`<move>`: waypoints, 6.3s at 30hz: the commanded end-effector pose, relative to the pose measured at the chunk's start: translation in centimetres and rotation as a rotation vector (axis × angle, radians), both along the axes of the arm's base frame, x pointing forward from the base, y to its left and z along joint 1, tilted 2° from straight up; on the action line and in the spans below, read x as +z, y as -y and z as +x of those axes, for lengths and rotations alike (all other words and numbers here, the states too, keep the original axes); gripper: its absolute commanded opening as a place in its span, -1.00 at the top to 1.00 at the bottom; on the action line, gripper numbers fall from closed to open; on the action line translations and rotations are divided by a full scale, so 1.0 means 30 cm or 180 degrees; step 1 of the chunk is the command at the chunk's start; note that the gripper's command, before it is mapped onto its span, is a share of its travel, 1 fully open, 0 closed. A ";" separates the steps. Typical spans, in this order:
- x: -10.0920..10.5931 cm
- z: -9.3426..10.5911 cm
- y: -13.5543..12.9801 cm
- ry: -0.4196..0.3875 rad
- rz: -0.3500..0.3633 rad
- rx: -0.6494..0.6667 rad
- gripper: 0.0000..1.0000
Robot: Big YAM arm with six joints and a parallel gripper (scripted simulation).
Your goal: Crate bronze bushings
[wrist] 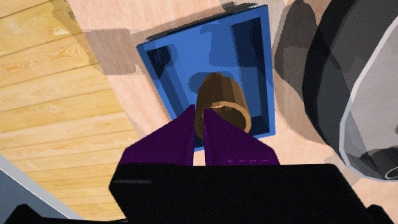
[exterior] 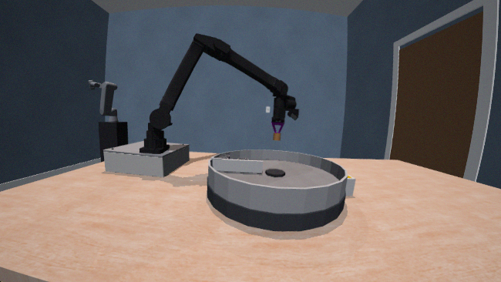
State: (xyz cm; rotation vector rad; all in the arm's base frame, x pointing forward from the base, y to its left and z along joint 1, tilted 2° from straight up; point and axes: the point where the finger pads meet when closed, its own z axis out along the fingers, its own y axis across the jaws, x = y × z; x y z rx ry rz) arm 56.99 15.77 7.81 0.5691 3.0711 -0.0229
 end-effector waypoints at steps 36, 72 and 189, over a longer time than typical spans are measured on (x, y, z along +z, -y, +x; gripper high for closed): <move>0.075 0.086 -0.024 0.0178 0.0043 -0.0054 1.00; 0.076 0.086 -0.049 0.0180 0.0044 -0.0024 1.00; -0.127 0.052 -0.033 0.0216 0.0055 -0.0024 1.00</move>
